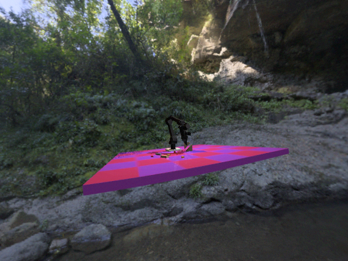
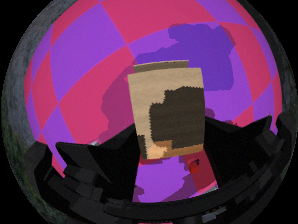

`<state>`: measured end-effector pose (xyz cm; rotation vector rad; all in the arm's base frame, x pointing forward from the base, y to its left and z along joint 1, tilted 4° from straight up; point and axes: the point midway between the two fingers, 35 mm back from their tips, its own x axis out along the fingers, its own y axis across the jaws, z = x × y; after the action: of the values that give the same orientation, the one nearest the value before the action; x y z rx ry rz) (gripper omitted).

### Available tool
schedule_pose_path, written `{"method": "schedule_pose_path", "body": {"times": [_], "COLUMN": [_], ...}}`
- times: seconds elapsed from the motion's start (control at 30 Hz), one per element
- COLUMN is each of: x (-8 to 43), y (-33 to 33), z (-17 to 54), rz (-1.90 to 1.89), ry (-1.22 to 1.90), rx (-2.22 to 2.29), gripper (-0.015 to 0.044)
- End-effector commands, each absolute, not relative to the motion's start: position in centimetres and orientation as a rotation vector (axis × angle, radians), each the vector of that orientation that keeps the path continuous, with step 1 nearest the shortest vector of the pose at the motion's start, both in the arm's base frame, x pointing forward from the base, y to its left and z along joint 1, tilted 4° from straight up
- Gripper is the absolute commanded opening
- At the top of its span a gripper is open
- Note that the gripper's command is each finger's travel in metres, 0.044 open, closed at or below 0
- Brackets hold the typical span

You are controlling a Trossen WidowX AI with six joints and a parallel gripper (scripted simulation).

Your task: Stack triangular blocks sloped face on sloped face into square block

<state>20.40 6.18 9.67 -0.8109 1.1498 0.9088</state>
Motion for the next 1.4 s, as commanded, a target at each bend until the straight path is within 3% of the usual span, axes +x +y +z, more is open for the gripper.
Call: {"method": "schedule_pose_path", "body": {"times": [0.0,1.37], "x": [20.45,20.79], "y": [6.16,6.58], "z": [9.6,8.63], "rz": [0.904,0.899], "ry": [1.151,1.15], "rx": [-0.811,-0.811], "gripper": [0.0,0.0]}}
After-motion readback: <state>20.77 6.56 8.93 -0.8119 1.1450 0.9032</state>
